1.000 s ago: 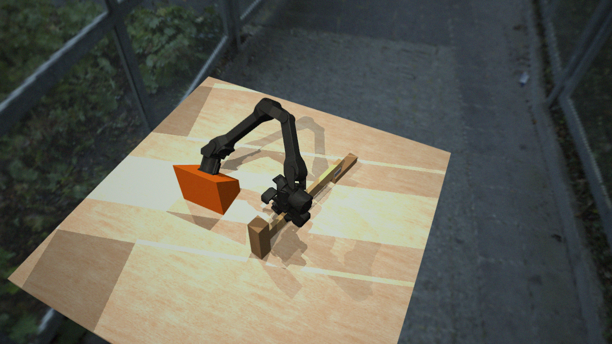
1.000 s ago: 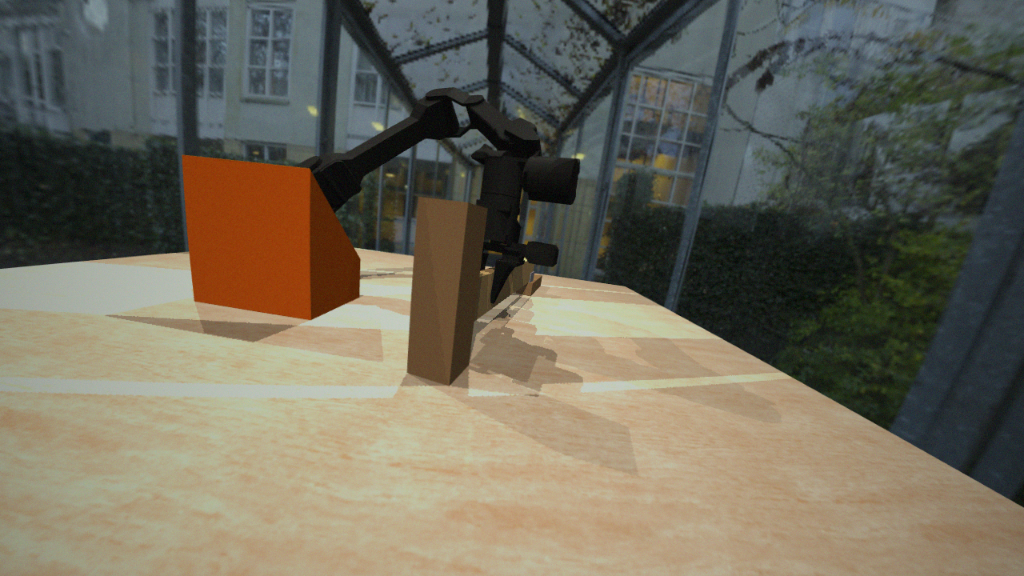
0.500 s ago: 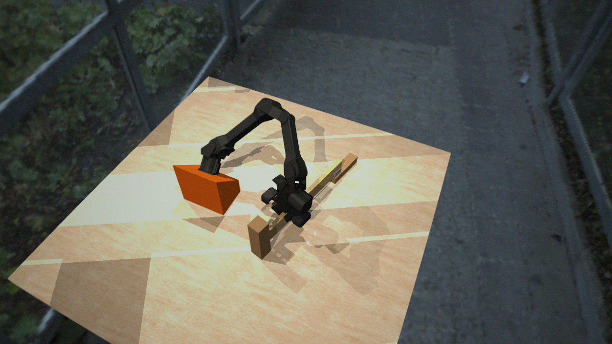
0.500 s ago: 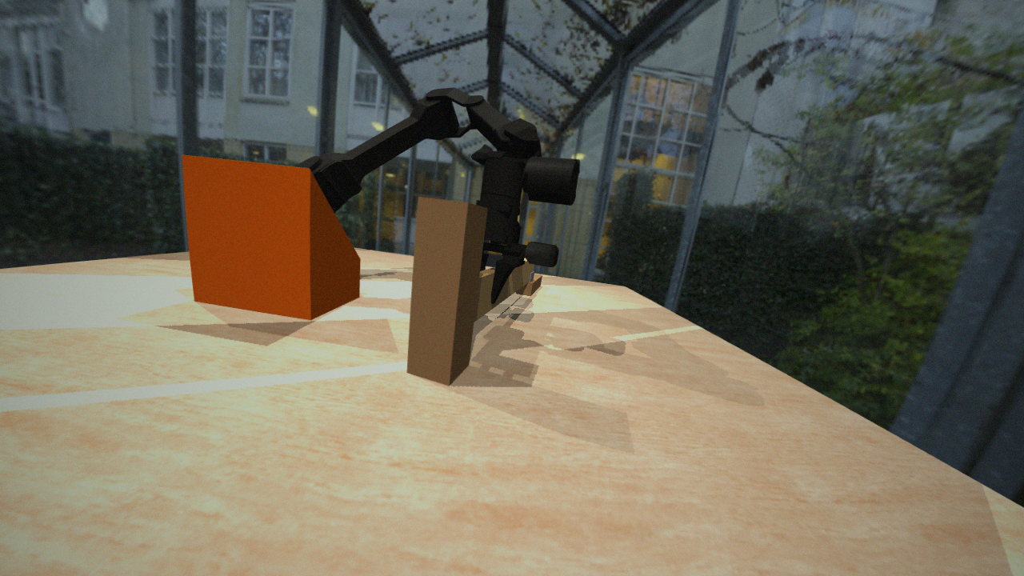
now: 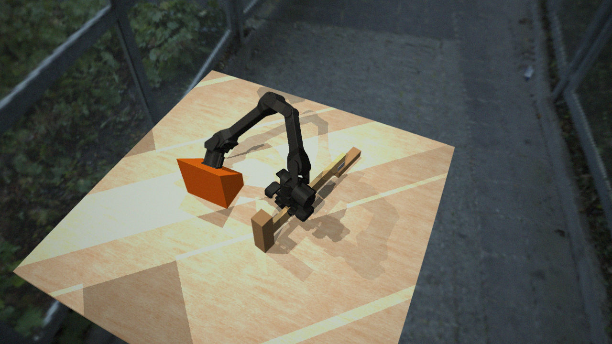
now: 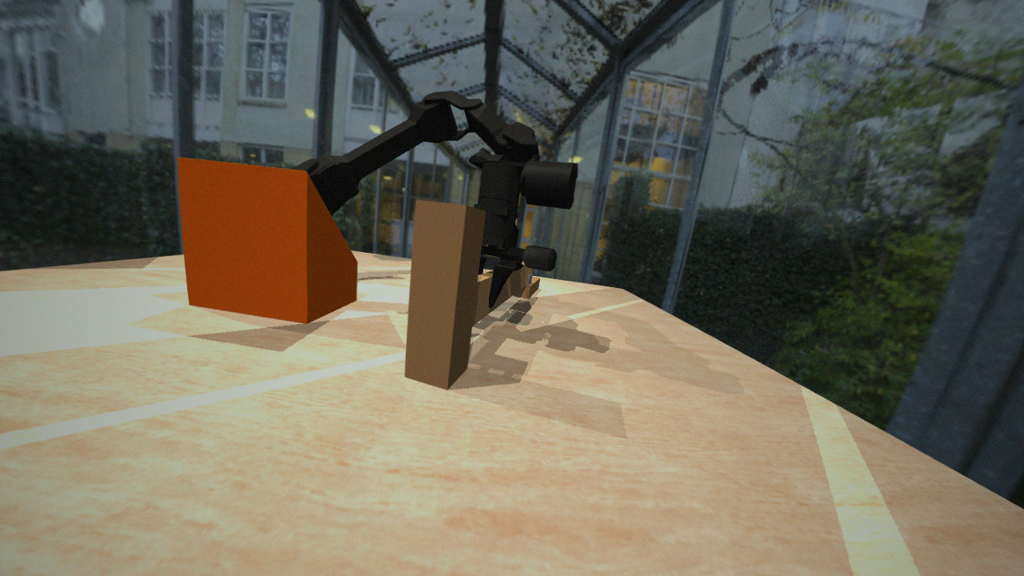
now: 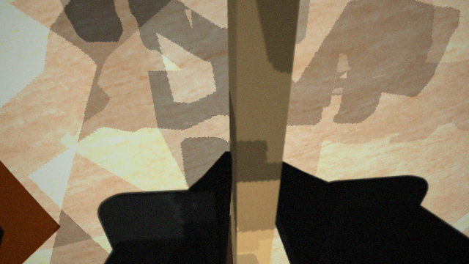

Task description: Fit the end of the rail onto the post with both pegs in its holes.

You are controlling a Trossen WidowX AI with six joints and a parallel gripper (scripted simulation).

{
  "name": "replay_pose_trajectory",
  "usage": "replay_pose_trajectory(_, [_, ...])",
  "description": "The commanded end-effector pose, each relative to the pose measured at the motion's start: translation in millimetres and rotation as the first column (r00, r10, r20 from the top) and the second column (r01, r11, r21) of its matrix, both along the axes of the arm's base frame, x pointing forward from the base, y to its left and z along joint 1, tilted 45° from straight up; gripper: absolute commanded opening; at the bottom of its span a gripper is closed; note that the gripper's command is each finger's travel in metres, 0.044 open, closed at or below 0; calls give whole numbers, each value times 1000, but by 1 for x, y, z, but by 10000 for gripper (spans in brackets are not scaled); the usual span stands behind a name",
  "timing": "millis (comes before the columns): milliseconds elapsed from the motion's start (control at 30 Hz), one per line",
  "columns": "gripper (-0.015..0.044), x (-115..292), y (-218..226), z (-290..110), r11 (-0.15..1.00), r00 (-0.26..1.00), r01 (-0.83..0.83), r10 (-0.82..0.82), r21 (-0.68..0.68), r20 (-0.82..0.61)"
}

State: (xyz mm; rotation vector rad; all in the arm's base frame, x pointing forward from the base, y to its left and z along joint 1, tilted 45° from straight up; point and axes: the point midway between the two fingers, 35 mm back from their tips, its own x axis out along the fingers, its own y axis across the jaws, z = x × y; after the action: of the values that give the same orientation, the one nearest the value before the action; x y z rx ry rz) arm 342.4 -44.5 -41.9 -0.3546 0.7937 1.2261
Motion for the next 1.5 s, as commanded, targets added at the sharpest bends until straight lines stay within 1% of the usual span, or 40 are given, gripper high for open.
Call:
replay_pose_trajectory(0, [0, -1, -5, -1, 1000, 1000, 4, -4, -6, 4])
replay_pose_trajectory(1467, [0, 2, 0, 4, 1000, 1000, 4, -4, -6, 4])
